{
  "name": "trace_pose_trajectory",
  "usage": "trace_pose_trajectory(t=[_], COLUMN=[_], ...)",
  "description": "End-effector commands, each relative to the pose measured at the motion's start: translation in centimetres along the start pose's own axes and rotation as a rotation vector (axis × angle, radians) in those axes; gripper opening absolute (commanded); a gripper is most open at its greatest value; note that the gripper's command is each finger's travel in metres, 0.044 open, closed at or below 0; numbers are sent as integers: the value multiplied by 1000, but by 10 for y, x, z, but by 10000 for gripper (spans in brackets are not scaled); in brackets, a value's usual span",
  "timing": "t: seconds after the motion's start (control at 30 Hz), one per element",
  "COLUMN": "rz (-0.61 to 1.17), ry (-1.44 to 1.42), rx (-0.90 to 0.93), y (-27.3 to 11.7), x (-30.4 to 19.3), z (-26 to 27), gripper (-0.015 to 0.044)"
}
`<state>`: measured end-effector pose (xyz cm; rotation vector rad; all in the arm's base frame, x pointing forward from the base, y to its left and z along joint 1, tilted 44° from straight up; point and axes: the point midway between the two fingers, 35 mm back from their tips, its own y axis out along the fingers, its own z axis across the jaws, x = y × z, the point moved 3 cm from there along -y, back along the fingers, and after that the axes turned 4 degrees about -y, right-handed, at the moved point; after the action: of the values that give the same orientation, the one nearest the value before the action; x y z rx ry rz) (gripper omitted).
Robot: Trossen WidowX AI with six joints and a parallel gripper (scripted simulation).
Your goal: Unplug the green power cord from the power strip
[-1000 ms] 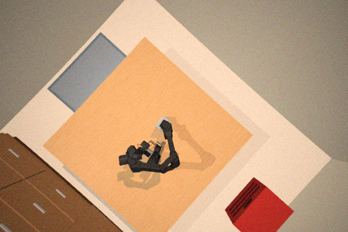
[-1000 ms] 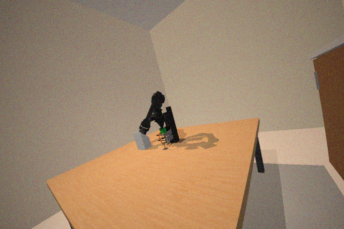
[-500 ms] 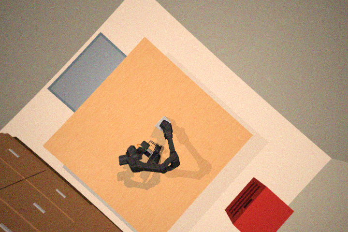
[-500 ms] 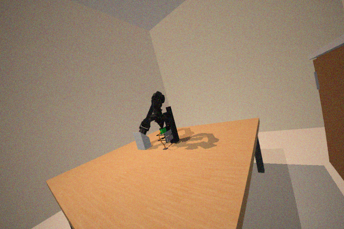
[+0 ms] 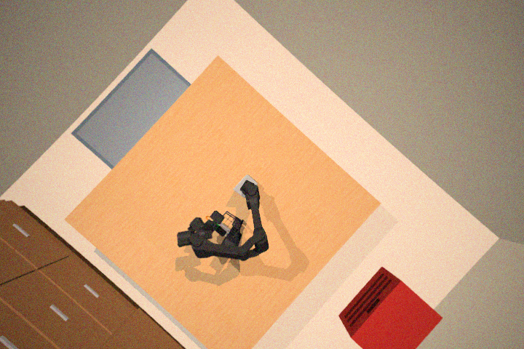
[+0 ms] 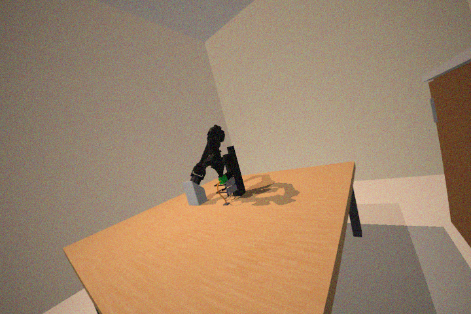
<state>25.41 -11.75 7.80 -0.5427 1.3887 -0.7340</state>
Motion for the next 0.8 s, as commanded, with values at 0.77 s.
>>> trace_pose_trajectory(t=[0.77], rz=[-12], ry=[-4], rx=[6], y=[-6], x=[45], z=[-1], gripper=[0])
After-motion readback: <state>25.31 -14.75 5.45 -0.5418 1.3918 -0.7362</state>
